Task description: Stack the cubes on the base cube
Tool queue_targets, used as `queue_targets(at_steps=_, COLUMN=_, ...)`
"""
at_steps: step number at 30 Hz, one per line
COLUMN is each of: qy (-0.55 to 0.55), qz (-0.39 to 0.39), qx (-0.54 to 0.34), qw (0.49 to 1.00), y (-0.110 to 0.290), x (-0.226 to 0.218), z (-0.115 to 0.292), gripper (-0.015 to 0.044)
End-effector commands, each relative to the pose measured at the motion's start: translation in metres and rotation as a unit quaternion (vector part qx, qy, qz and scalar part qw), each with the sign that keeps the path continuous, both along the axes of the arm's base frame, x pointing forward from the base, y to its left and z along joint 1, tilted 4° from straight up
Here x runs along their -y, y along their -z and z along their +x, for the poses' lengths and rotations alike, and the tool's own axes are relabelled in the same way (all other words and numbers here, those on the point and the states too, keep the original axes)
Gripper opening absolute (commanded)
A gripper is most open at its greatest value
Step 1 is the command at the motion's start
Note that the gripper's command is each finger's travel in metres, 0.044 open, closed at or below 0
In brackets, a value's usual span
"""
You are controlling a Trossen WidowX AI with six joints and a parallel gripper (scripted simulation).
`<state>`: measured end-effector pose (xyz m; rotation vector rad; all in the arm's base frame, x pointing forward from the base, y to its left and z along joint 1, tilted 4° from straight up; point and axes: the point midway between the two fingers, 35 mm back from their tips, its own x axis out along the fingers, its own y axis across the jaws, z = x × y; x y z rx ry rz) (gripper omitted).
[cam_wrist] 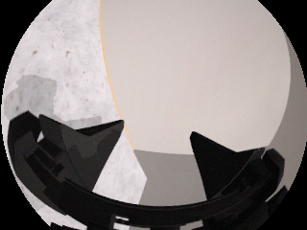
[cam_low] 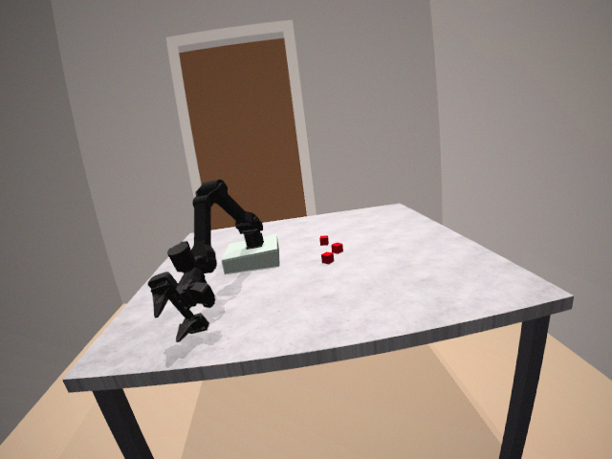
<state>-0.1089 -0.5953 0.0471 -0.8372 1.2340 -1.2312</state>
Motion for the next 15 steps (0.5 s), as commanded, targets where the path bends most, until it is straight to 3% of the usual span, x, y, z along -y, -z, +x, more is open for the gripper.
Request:
queue_targets(at_steps=1, qy=-0.001, qz=0.001, qx=0.0, qw=1.0, y=0.0, x=0.0, z=0.001, gripper=0.0374)
queue_targets(at_steps=5, qy=-0.022, qz=0.025, qx=0.009, qw=0.999, y=0.002, x=0.001, z=0.031, gripper=0.0269)
queue_targets(at_steps=15, qy=-0.124, qz=0.148, qx=0.03, qw=0.981, y=0.011, x=-0.023, z=0.173, gripper=0.0265)
